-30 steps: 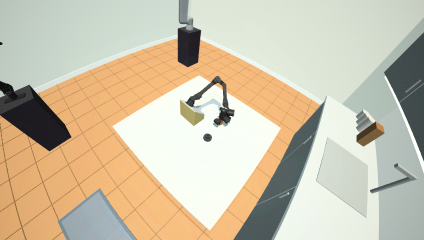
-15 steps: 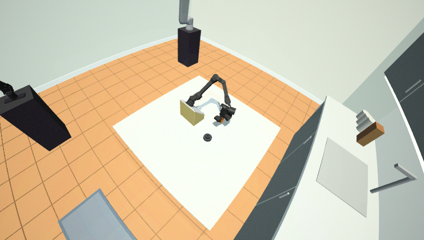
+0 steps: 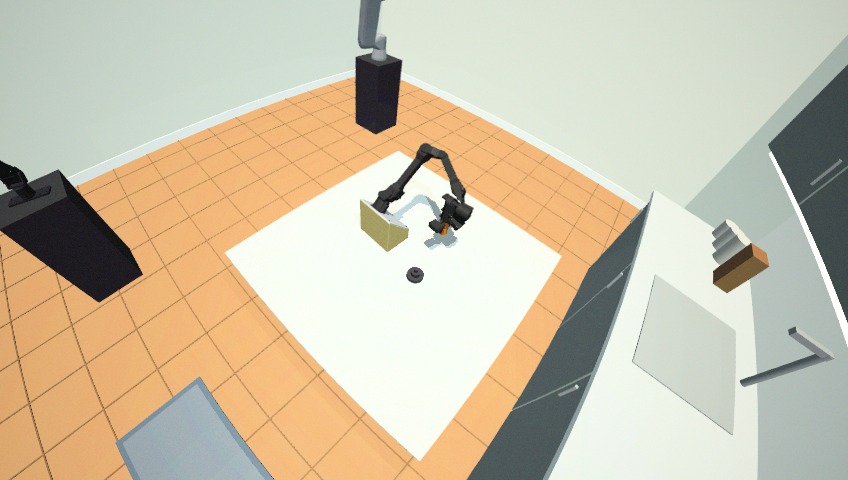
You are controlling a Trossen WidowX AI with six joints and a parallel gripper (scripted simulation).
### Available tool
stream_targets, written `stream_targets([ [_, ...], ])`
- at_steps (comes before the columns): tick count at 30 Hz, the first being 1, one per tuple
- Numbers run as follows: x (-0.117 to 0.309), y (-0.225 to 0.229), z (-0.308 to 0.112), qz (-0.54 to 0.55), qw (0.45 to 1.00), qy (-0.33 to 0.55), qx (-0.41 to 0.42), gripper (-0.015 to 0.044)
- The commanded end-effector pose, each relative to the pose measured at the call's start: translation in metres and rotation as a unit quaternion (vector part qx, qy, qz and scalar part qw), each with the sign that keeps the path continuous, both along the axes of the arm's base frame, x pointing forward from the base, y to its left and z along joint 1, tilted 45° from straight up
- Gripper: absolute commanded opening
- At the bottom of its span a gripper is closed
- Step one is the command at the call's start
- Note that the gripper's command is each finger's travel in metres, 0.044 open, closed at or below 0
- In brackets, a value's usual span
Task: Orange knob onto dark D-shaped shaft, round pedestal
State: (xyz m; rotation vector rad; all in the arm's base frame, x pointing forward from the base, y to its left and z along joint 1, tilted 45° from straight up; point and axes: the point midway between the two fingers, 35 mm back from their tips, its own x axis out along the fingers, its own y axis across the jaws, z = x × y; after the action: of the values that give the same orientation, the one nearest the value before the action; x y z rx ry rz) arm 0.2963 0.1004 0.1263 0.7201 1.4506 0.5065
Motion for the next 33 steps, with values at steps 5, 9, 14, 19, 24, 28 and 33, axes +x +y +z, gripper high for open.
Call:
stream_targets([
  [5, 0.005, -0.01, -0.006, 0.001, 1.0, -0.003, 0.001, 0.0],
  [9, 0.011, -0.016, -0.016, 0.0, 1.0, -0.003, 0.0, 0.0],
  [14, 0.017, -0.025, -0.029, -0.002, 1.0, 0.0, -0.003, 0.0],
  [19, 0.022, -0.033, -0.042, -0.004, 1.0, 0.002, -0.005, 0.0],
  [24, 0.027, -0.042, -0.055, -0.004, 1.0, 0.002, -0.006, 0.0],
  [28, 0.03, -0.049, -0.066, -0.004, 1.0, 0.002, -0.006, 0.0],
  [33, 0.033, -0.058, -0.08, -0.003, 1.0, 0.001, -0.007, 0.0],
])
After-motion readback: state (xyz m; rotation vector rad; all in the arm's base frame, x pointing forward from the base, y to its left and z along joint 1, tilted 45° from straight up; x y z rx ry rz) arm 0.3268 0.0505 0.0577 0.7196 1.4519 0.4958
